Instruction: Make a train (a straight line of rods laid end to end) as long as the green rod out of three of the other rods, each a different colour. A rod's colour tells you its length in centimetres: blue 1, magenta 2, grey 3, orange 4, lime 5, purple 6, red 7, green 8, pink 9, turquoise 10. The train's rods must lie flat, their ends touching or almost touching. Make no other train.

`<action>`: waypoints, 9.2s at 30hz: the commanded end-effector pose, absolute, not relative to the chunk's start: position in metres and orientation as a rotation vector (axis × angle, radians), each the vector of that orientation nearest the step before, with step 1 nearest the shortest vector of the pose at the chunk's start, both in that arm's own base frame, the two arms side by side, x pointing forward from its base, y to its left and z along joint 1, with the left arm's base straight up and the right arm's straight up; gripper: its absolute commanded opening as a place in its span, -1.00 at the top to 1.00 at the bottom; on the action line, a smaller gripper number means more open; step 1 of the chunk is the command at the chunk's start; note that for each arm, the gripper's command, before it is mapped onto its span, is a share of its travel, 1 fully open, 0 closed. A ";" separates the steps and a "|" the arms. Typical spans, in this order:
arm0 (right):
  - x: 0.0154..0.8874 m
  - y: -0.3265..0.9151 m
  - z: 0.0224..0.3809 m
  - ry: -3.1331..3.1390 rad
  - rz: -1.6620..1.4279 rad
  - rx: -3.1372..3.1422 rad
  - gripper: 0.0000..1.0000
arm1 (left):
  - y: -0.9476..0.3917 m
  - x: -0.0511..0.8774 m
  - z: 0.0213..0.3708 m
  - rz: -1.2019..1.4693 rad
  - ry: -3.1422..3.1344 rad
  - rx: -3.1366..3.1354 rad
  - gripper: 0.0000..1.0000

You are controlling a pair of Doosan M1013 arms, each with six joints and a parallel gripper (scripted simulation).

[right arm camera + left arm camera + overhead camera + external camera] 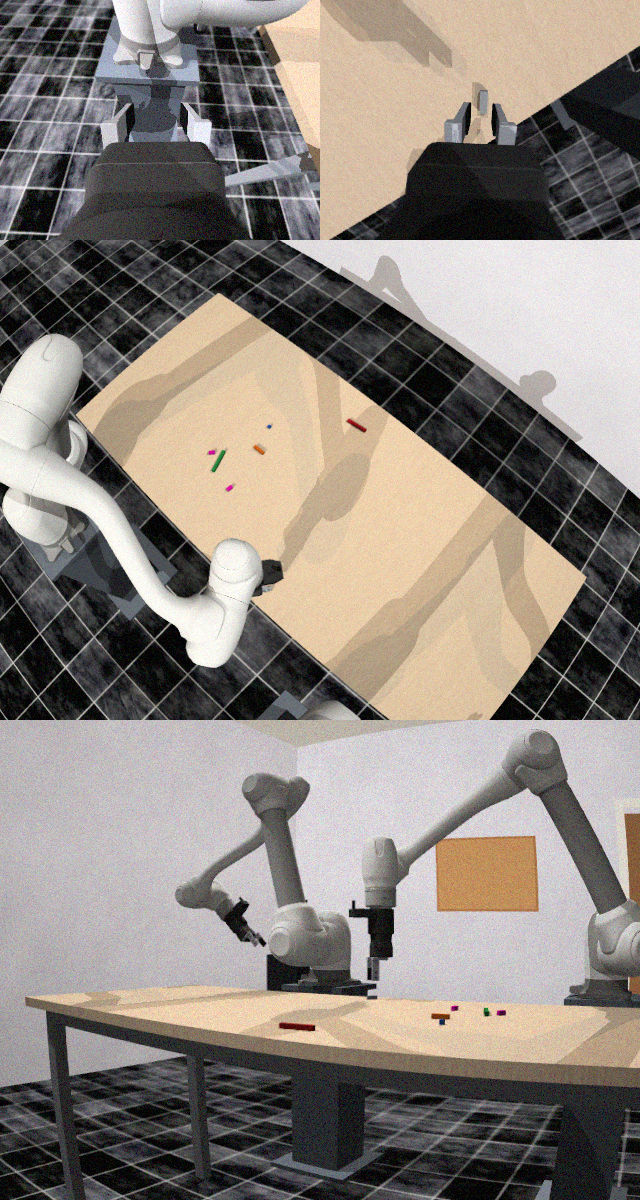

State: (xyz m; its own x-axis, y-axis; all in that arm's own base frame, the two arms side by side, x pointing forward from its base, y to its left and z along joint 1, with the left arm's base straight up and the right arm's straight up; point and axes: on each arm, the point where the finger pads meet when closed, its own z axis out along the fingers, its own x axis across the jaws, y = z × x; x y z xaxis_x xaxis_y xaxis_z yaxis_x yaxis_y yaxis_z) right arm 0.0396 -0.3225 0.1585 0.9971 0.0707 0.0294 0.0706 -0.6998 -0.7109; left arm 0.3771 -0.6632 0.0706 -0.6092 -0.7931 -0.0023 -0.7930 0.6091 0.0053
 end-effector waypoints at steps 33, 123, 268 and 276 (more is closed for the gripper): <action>0.042 -0.322 0.159 -0.093 -0.013 -2.354 -1.00 | -0.666 0.376 0.035 0.004 -2.822 1.381 -0.07; 0.042 -0.322 0.159 -0.093 -0.013 -2.354 -1.00 | -0.668 0.375 0.019 0.005 -2.821 1.383 -0.07; 0.042 -0.322 0.159 -0.093 -0.013 -2.354 -1.00 | -0.388 0.728 0.122 0.000 -3.110 0.425 0.52; 0.042 -0.322 0.159 -0.093 -0.013 -2.354 -1.00 | -0.337 0.758 0.122 0.001 -3.125 0.304 0.52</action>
